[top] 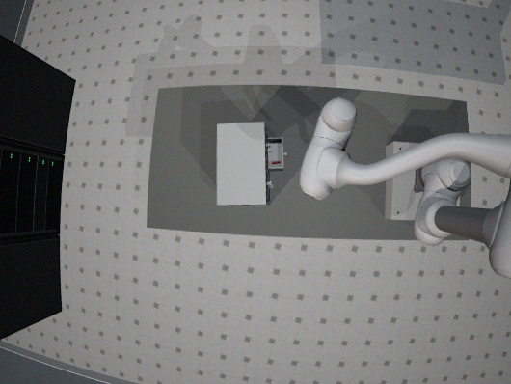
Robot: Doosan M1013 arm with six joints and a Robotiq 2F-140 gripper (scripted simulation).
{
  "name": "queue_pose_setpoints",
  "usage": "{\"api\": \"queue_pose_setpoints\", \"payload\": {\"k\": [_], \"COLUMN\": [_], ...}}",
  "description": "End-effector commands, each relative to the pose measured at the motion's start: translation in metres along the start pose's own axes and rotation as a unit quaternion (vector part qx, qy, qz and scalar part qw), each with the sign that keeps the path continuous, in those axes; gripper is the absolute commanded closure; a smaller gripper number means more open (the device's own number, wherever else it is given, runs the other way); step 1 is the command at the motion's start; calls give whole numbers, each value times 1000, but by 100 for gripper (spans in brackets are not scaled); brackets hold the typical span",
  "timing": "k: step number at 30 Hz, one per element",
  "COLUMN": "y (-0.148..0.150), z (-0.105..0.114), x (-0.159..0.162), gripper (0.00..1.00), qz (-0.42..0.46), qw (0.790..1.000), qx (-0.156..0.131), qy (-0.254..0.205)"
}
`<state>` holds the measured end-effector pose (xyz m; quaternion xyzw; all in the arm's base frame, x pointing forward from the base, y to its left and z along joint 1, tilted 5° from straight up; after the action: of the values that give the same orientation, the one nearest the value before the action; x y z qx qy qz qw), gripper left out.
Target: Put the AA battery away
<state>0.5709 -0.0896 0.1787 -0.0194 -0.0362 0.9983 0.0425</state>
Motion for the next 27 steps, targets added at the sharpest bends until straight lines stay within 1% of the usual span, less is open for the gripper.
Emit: {"api": "queue_pose_setpoints", "payload": {"k": [1, 2, 8, 12, 16, 23, 25, 27], "y": [-6, -7, -8, -9, -12, -19, -19, -20], "z": [-3, -4, -5, -14, -33, -78, -78, -89], "x": [-56, -65, -68, -76, -94, -136, -136, -147], "gripper": [0, 0, 0, 0, 0, 0, 0, 0], "qz": [0, 0, 0, 0, 0, 1, 1, 1], "qw": [1000, 1000, 1000, 1000, 998, 986, 986, 981], "qx": [0, 0, 0, -2, -8, -21, -21, -24], "qy": [-2, -2, 0, 21, 65, 166, 166, 191]}}
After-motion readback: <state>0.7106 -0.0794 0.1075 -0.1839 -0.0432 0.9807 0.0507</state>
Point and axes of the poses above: the point where the finger pads meet when closed, its own z axis back along the fingers, its own y axis across the jaws, x = y × z, the point moved 1 cm from there along z, back along the fingers, and after that the axes turned 9 degrees about -z, right-handed, at the moved point
